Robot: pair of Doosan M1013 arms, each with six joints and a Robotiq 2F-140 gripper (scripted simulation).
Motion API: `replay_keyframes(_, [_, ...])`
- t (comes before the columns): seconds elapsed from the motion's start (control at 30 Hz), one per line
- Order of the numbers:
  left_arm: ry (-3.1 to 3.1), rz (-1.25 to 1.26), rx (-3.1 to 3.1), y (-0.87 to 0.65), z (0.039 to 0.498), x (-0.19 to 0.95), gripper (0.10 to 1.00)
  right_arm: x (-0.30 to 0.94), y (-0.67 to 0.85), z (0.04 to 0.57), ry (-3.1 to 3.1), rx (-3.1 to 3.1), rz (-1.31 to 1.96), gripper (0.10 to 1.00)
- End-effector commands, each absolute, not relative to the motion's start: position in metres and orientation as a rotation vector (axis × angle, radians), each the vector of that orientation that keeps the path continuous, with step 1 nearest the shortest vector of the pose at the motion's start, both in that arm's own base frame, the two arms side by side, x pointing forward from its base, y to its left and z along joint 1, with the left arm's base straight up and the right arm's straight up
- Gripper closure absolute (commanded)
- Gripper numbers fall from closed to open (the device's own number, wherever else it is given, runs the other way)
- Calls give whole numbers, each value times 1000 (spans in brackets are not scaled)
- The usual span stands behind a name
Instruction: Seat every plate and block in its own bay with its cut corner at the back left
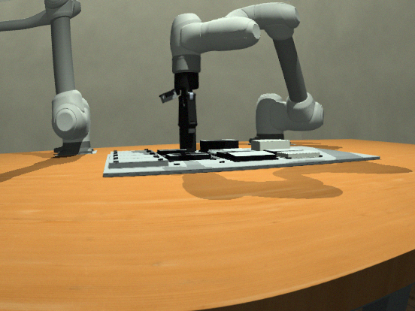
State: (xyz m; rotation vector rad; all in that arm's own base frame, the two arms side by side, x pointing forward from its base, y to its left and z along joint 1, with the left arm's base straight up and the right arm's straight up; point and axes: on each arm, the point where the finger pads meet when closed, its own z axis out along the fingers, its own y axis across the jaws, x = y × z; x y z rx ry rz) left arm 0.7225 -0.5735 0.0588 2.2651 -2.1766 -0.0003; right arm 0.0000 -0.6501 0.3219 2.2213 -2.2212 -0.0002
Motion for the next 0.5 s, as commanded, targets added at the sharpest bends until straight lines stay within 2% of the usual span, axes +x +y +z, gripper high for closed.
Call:
replay_keyframes(0.0, [-2177,3,2265,-574,61,723,400,0,-650,323,-2221,2221,2,98])
replay_keyframes(0.47, [-2177,3,2265,-574,54,723,400,0,-650,323,-2221,2221,2,98])
